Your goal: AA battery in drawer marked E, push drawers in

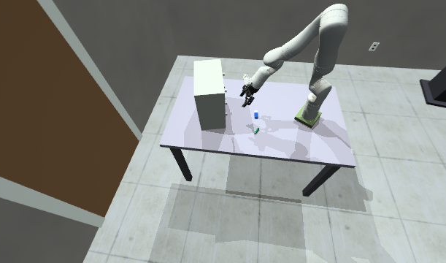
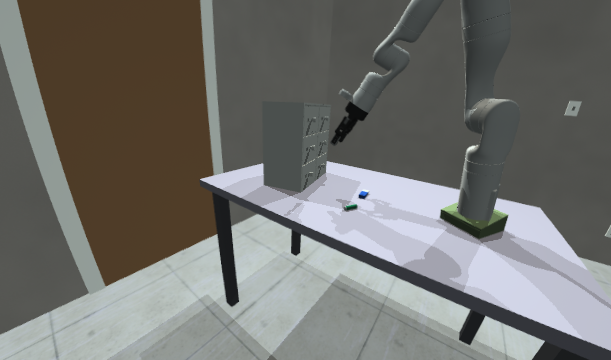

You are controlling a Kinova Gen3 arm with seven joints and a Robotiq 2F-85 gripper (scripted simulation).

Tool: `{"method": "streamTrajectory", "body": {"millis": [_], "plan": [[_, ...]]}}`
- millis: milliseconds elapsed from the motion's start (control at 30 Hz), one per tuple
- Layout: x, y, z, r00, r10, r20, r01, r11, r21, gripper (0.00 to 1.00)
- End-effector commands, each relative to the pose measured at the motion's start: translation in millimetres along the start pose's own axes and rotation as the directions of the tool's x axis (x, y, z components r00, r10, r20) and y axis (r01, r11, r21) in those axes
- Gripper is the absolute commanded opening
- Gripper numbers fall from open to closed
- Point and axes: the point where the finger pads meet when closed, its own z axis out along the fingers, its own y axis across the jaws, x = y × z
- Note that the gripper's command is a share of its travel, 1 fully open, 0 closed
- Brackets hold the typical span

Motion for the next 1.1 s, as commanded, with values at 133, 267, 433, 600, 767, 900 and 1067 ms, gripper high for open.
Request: {"method": "streamTrajectory", "body": {"millis": [133,267,433,600,767,900,1067], "plan": [[-1,1,3.1,1.0,0.004,-0.016,-0.004,1.0,0.0,1.0],[-1,2,4.8,1.0,0.004,-0.027,-0.004,1.0,-0.001,1.0],[-1,2,6.1,0.999,0.004,-0.035,-0.004,1.0,-0.003,1.0],[-1,2,8.2,0.999,0.005,-0.047,-0.005,1.0,-0.002,1.0],[-1,1,10.5,0.998,0.005,-0.059,-0.005,1.0,0.0,1.0],[0,1,11.7,0.998,0.005,-0.067,-0.005,1.0,0.001,1.0],[0,2,13.3,0.997,0.005,-0.077,-0.005,1.0,-0.001,1.0]]}}
